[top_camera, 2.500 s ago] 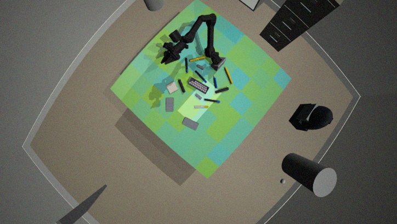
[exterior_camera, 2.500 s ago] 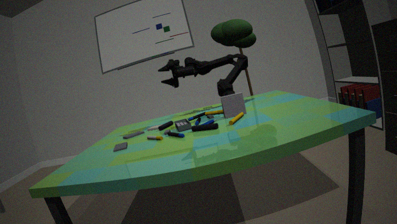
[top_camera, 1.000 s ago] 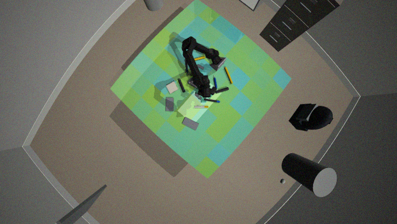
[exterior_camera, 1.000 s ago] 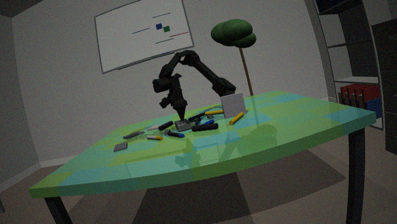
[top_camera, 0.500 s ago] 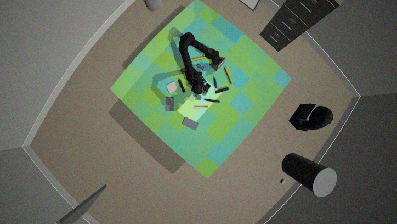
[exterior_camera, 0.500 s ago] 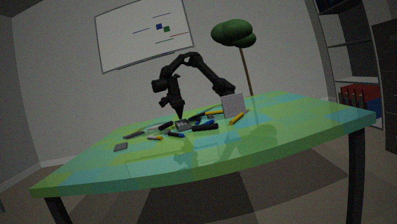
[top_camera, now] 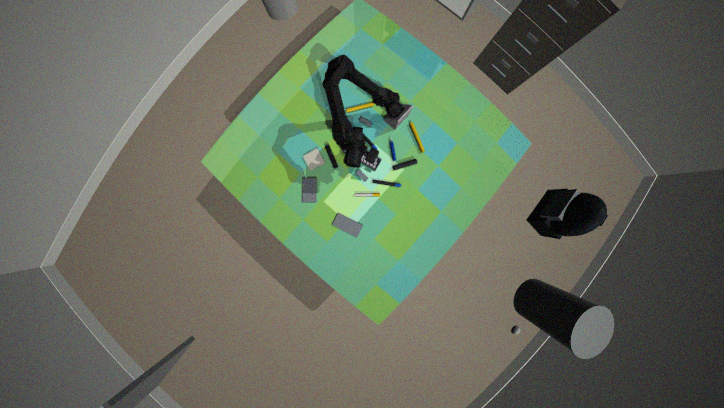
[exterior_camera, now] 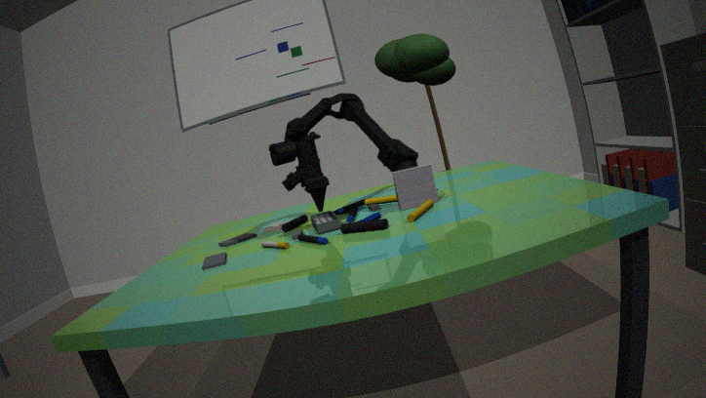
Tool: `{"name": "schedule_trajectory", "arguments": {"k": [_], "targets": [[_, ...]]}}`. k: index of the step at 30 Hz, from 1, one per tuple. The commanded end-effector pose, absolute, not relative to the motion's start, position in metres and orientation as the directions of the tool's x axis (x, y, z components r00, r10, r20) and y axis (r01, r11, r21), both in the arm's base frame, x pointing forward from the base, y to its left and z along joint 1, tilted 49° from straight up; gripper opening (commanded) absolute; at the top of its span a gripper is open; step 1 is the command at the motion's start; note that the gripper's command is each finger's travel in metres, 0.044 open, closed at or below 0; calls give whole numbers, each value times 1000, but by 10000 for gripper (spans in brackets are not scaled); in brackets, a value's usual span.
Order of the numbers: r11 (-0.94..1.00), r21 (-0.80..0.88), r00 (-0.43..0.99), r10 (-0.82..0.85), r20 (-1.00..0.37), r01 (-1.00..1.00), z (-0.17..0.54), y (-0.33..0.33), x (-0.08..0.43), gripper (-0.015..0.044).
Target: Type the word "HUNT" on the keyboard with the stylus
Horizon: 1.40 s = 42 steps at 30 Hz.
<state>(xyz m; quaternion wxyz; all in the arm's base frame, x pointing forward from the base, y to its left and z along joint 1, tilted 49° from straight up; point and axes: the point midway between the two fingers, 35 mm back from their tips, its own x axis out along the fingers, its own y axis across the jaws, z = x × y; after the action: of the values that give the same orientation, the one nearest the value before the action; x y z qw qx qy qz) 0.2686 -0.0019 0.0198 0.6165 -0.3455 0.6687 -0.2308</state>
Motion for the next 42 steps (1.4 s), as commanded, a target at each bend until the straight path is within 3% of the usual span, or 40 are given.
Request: {"name": "schedule_trajectory", "arguments": {"k": [1, 33, 42], "targets": [[649, -741, -1, -752, -659, -169, 46, -27, 273, 0], [650, -740, -2, -751, -660, -170, 31, -13, 241, 0], [653, -738, -2, -750, -662, -170, -19, 32, 230, 0]]}}
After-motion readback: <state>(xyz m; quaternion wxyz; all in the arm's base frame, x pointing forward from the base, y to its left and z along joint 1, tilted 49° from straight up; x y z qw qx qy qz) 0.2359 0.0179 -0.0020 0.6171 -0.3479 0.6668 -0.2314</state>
